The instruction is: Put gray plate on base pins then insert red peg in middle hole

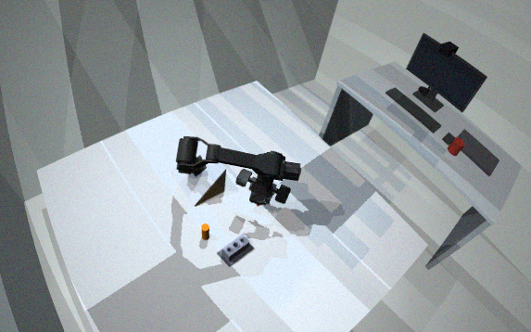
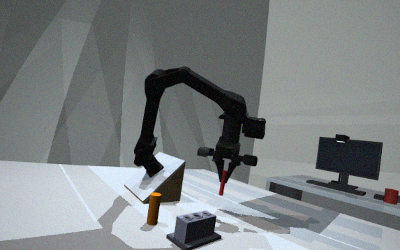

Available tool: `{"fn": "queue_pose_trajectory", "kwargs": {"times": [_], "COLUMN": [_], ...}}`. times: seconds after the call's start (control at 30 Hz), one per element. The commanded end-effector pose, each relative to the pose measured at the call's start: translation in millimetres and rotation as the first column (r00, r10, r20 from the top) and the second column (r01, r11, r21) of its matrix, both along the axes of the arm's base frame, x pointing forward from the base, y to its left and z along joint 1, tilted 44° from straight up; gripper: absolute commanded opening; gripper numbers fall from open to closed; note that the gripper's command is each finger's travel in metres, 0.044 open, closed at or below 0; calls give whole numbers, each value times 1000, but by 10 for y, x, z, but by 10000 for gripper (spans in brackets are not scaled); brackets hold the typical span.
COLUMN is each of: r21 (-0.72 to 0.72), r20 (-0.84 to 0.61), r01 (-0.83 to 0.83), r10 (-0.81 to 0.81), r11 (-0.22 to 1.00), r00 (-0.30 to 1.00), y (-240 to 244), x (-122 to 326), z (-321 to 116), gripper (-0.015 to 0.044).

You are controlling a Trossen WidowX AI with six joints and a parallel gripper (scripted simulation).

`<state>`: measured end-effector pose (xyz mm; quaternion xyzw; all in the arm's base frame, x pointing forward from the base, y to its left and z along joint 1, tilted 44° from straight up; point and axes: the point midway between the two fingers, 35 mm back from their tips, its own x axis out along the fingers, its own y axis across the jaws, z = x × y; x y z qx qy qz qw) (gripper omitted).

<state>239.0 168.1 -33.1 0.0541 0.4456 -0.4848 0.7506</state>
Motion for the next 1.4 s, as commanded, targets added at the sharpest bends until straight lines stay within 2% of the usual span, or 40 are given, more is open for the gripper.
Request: {"fn": "queue_pose_trajectory", "kwargs": {"times": [0.0, 1.37], "r21": [7, 18], "r20": [7, 23], "r01": [-10, -1], "r10": [10, 1], "r11": [1000, 1000], "r00": [1000, 1000], "y": [-14, -623], "x": [89, 842], "z": [89, 832], "gripper": [0, 0]}}
